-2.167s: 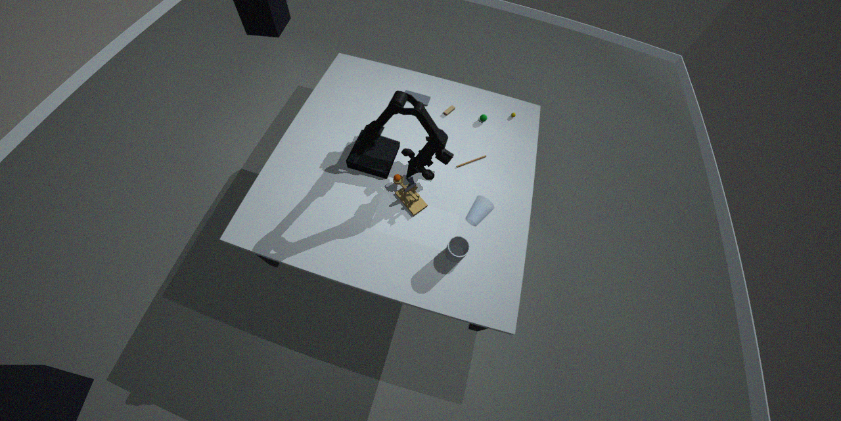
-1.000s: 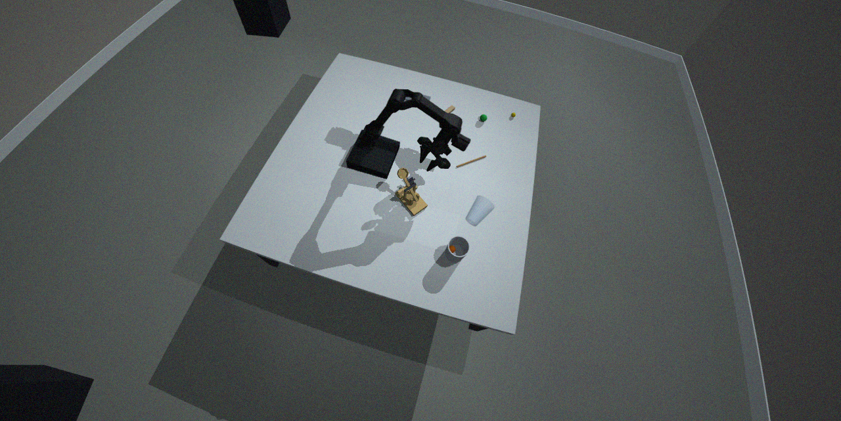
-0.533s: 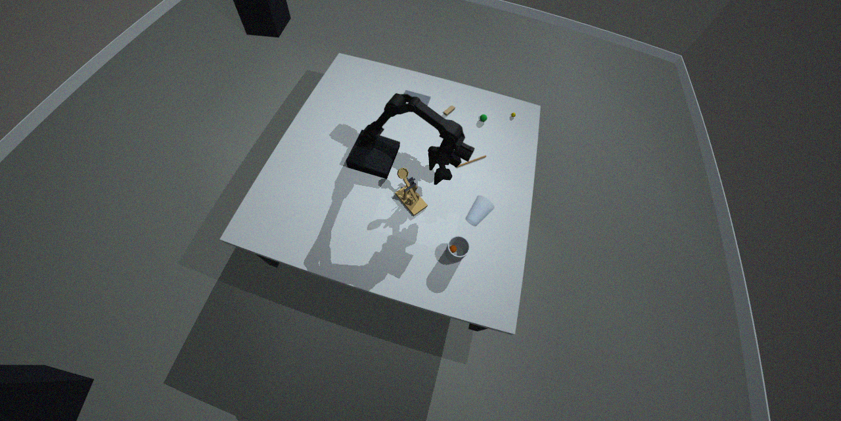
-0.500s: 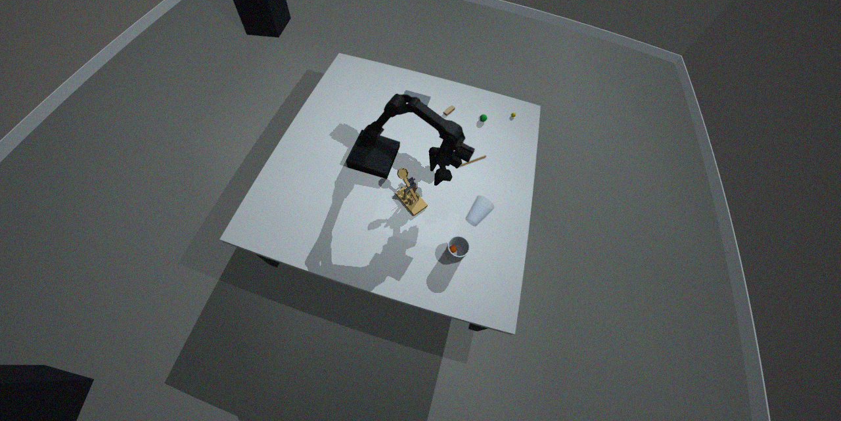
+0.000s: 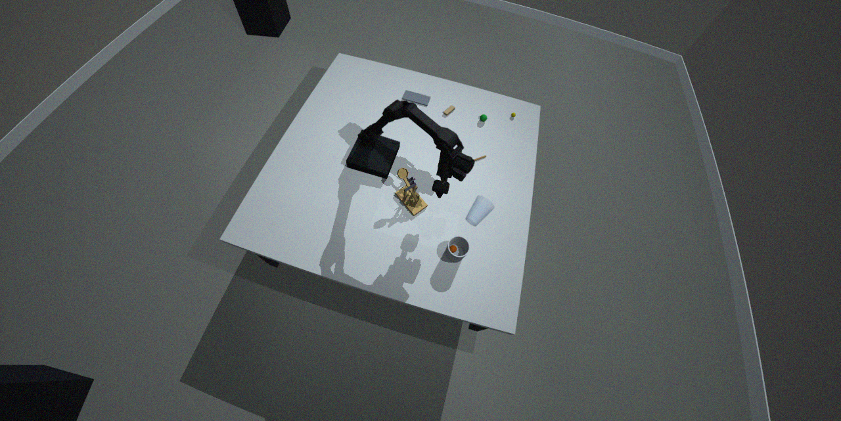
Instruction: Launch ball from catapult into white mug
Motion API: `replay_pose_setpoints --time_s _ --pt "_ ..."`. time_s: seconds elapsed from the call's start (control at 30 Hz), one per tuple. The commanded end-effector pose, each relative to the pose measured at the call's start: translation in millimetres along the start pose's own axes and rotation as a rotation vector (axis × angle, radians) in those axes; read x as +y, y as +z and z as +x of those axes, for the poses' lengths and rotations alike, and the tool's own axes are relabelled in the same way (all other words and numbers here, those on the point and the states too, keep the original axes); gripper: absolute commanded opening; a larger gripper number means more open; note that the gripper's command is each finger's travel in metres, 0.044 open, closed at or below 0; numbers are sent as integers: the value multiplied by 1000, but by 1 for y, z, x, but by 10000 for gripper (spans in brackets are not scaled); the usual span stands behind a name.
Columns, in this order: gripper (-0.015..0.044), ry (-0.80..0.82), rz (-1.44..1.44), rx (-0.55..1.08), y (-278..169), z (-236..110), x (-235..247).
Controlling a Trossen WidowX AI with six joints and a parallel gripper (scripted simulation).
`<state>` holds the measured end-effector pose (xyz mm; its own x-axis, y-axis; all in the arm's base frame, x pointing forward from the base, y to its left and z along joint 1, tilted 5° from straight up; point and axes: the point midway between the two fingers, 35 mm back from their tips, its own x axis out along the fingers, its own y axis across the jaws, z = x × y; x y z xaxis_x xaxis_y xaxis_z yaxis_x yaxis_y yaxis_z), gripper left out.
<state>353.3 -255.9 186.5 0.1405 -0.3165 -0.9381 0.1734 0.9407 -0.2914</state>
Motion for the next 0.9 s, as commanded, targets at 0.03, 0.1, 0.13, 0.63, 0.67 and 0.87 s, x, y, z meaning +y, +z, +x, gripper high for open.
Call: replay_pose_setpoints --time_s 0.03,0.1,0.13,0.63,0.67,0.87 --pt "440 7 106 -67 10 -2 -24" --pt "440 7 157 -103 14 -4 -37" --pt "440 7 183 -122 16 -6 -43" --pt "440 -12 545 -430 31 -40 -156" --pt "440 -15 566 -454 31 -44 -165" --pt "440 -20 596 -490 31 -49 -176"
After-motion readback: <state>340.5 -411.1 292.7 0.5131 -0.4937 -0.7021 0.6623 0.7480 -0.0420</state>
